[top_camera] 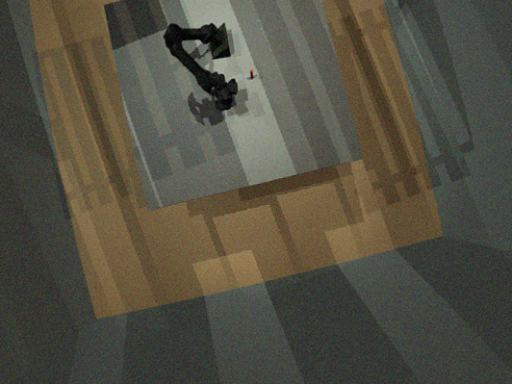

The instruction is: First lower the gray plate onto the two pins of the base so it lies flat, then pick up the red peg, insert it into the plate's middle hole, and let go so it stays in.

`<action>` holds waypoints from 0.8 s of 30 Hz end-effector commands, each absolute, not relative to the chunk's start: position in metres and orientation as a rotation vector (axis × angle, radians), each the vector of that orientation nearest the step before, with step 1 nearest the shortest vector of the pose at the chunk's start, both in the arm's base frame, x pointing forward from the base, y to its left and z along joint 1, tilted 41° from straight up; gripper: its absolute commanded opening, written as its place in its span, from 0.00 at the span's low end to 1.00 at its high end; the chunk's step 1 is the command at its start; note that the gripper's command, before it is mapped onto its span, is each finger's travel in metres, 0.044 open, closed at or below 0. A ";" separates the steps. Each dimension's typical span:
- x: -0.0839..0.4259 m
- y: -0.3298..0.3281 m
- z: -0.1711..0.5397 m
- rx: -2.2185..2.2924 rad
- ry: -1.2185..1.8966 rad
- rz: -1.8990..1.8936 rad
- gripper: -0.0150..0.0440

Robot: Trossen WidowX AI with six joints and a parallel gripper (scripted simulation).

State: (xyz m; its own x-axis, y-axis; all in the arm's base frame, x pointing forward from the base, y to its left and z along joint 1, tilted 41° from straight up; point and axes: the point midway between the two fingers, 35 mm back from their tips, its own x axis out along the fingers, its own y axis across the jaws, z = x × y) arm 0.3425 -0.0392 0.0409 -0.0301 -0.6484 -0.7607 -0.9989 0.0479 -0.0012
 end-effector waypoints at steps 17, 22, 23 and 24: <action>0.341 -0.056 0.021 -1.669 1.745 0.768 0.25; 0.342 -0.053 0.024 -1.662 1.740 0.764 0.25; 0.342 -0.053 0.024 -1.662 1.740 0.764 0.25; 0.342 -0.053 0.024 -1.662 1.740 0.764 0.25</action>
State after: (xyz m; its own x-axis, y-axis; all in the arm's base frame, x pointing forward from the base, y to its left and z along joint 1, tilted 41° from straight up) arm 0.3418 -0.0540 0.0238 -0.0301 -0.6487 -0.7605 -0.9989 0.0471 -0.0006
